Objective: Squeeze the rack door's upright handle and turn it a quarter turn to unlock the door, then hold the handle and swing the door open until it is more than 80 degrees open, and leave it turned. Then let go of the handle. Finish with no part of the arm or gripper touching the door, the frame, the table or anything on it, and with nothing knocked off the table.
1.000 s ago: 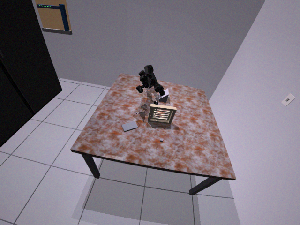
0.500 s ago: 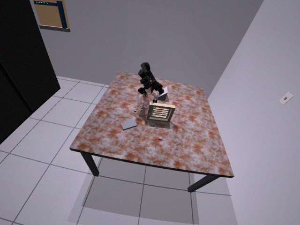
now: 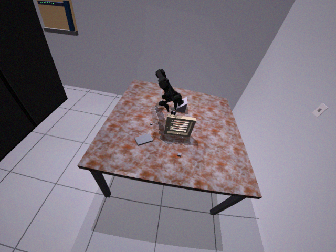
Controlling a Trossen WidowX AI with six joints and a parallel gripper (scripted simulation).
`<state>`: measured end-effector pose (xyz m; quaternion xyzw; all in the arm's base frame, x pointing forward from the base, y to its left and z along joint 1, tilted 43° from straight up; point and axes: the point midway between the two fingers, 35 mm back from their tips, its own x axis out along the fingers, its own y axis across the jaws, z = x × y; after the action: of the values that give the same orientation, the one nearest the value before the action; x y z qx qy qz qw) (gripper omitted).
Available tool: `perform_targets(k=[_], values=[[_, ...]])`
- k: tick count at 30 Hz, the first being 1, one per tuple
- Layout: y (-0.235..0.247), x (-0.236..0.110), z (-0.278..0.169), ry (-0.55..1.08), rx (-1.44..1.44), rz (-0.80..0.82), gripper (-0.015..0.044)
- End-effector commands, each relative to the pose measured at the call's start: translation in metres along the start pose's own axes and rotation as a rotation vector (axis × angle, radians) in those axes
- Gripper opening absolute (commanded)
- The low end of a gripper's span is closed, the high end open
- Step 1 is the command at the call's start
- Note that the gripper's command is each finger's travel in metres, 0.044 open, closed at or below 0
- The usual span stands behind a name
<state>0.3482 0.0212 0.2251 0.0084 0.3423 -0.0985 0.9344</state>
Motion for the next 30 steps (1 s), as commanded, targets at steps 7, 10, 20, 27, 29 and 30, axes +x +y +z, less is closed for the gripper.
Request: perform_targets(k=[7,10,20,27,29,30], values=[[0.006,0.008,-0.022,0.228,-0.077,-0.144,0.0294],[0.008,0.008,-0.029,0.289,-0.112,-0.192,0.0294],[0.011,0.001,-0.042,0.462,-0.259,-0.363,0.0294],[0.014,-0.007,-0.044,0.55,-0.388,-0.488,0.0294],[0.015,-0.009,-0.043,0.568,-0.425,-0.52,0.0294],[0.015,-0.01,-0.043,0.573,-0.436,-0.529,0.0294]])
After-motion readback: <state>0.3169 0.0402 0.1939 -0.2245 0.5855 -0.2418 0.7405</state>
